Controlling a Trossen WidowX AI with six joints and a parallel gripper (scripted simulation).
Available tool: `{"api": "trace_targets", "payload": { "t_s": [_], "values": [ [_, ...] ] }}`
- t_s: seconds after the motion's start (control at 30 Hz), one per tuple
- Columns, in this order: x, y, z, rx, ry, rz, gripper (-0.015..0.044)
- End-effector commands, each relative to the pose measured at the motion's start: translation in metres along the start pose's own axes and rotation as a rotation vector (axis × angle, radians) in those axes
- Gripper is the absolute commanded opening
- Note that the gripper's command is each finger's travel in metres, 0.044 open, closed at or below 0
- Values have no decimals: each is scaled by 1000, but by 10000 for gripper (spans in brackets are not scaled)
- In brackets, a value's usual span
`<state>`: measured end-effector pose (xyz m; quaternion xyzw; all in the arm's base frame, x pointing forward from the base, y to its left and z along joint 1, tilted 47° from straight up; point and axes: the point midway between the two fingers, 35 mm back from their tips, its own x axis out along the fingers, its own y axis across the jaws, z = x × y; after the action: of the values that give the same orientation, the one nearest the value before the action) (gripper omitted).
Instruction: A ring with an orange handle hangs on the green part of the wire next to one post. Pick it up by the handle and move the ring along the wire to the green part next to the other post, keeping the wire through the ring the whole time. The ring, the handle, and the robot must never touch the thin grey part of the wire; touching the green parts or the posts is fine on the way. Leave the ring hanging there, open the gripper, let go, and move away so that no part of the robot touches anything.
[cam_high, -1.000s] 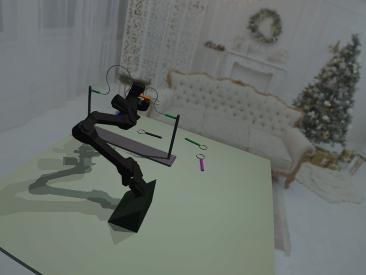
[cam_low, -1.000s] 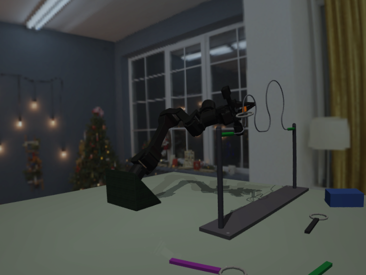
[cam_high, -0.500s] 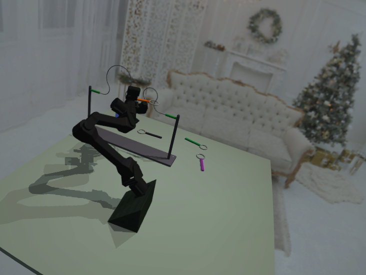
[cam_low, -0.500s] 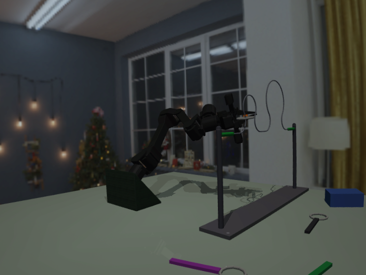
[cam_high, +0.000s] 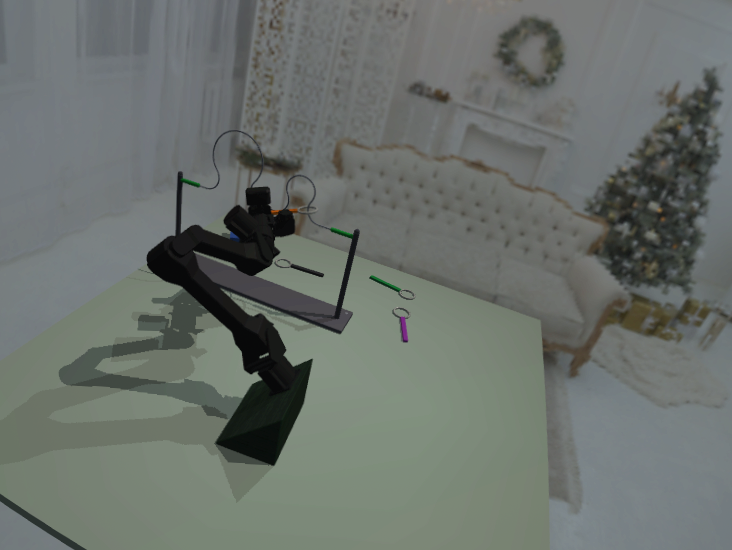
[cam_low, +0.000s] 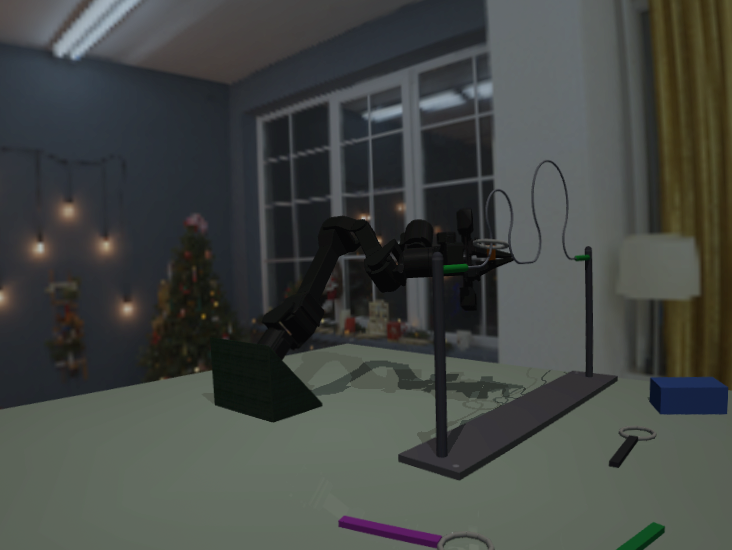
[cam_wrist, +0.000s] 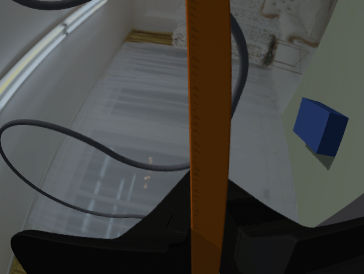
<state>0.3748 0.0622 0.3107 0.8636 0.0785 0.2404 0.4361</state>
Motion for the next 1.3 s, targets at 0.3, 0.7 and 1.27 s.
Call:
{"api": "trace_targets", "payload": {
  "t_s": [0.3, 0.7, 1.27],
  "values": [
    [-1, -44, 7, -231, -25, -126, -150],
    [-8, -79, 19, -449, -26, -232, -150],
    [-25, -112, 41, -687, 8, -354, -150]
  ]
}}
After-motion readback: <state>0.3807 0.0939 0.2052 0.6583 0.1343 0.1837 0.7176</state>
